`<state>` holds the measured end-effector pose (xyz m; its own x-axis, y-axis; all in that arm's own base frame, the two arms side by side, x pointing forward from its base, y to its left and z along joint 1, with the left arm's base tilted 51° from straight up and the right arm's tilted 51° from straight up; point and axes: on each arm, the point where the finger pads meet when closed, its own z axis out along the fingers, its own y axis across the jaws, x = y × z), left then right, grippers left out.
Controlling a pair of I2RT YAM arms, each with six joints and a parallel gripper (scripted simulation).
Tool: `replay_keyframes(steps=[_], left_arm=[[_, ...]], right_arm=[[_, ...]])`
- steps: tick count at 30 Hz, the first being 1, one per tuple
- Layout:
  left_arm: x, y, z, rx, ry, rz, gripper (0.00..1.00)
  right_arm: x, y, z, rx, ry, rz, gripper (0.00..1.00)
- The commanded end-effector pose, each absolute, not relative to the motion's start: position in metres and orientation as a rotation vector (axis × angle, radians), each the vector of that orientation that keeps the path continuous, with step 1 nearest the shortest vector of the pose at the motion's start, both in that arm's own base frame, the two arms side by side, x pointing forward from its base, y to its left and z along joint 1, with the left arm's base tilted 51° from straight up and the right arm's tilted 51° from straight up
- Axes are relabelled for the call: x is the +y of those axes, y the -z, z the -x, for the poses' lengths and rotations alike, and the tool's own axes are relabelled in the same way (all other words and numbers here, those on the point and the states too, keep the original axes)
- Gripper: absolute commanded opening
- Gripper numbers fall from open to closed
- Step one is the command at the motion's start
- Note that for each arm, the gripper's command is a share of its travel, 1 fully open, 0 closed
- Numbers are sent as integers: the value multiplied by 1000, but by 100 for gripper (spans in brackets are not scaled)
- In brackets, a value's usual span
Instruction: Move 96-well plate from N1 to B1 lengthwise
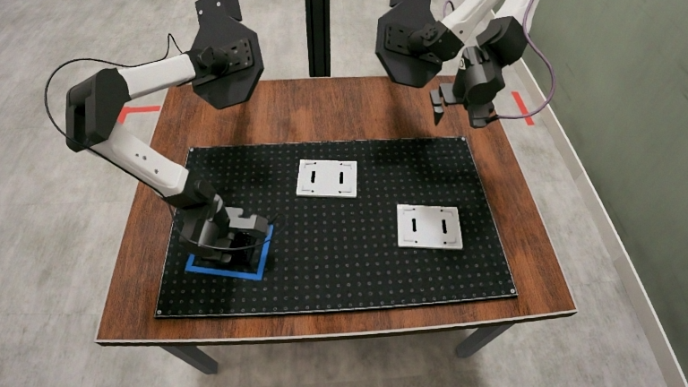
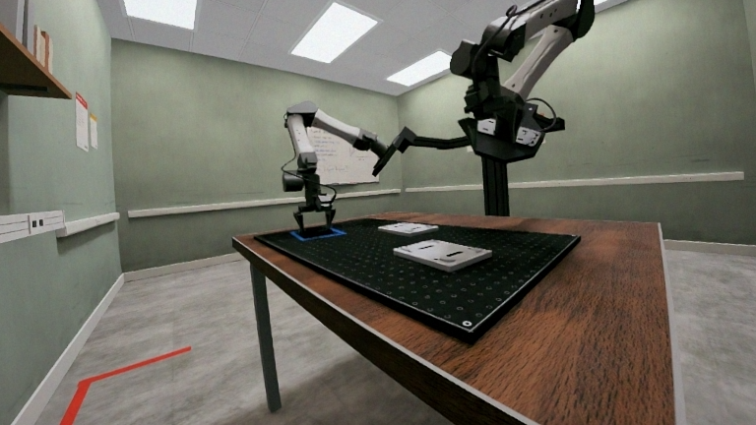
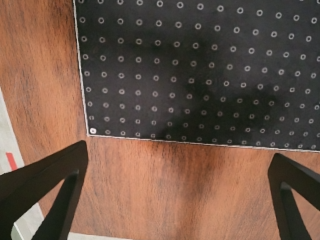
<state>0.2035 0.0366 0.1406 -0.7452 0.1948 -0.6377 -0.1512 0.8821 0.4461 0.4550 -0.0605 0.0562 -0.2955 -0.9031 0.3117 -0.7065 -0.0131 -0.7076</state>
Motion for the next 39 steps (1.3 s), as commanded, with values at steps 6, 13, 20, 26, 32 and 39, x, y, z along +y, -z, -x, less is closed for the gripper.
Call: replay_keyframes(steps=[6,13,20,26,32,39], left_arm=[[37,-142,-203,2332,-625,-38,100],[37,-142,-203,2332,-625,-38,100],[37,-142,-203,2332,-625,-38,100],[37,-142,-203,2332,-625,-38,100],[37,-142,-203,2332,-625,-38,100],[37,-142,-203,2332,-625,-38,100]], right_arm=[[-59,-61,-457,2007,1205,1693,100],[-59,-60,-457,2007,1205,1693,100],[-60,-60,-456,2007,1205,1693,100],[-58,-71,-456,1983,1217,1675,100],[-51,-69,-449,1994,1206,1696,100],[-52,-71,-447,2002,1205,1688,100]])
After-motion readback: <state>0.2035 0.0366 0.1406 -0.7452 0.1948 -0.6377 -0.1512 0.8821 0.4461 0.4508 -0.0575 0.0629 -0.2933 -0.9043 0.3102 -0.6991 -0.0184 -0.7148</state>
